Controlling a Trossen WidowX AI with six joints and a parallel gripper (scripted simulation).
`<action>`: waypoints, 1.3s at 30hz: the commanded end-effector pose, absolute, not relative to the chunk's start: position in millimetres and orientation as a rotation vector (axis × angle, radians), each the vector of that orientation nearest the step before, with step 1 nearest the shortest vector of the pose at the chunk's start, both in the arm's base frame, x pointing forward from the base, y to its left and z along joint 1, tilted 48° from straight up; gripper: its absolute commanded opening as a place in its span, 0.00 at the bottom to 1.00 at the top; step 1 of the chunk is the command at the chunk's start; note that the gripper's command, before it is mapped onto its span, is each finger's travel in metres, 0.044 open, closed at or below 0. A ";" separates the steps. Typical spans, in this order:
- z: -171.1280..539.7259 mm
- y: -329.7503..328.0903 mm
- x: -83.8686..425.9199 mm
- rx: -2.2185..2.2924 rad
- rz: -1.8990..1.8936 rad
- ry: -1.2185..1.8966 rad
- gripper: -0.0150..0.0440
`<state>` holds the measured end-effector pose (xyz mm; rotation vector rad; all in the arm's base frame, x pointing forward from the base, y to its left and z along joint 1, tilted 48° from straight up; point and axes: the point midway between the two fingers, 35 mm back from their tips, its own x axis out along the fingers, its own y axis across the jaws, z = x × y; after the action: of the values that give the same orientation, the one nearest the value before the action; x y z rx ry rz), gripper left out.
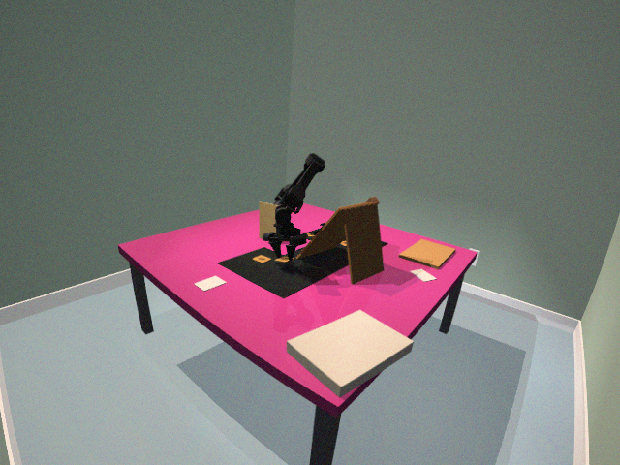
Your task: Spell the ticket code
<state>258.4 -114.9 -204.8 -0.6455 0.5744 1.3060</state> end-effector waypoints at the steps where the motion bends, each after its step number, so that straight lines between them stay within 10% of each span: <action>1: -201.4 -120.3 262.6 -0.583 1.224 0.624 0.25; 39: -165.3 -170.7 293.5 0.271 0.422 0.823 0.25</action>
<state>291.9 -166.9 -171.0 0.2160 0.8340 0.4656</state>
